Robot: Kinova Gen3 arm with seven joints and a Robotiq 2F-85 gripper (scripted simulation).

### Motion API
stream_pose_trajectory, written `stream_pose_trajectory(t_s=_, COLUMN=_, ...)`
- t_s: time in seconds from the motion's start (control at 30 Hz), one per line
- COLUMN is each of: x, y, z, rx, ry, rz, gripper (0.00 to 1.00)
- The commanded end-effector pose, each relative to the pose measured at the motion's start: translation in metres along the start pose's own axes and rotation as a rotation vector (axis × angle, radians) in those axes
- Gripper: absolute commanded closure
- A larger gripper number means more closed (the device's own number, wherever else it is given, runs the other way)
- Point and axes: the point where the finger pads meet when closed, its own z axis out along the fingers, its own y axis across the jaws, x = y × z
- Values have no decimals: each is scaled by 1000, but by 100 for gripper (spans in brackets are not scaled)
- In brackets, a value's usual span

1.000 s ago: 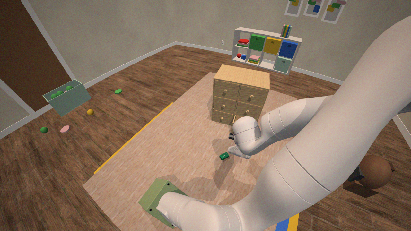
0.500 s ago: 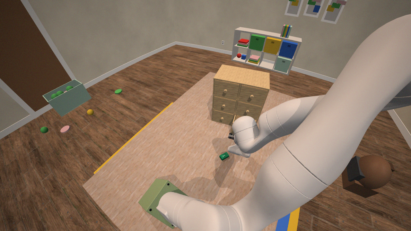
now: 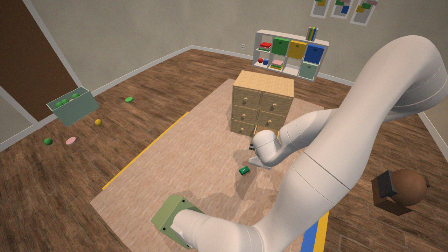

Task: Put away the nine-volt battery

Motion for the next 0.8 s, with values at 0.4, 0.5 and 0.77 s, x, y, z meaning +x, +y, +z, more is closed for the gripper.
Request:
stream_pose_trajectory(t_s=0.4, x=4, y=-6, z=40, rx=16, ry=16, rz=13, gripper=100)
stream_pose_trajectory(t_s=0.5, x=4, y=-6, z=39, rx=16, ry=16, rz=14, gripper=100)
stream_pose_trajectory(t_s=0.77, x=3, y=-6, z=39, rx=16, ry=15, rz=14, gripper=100)
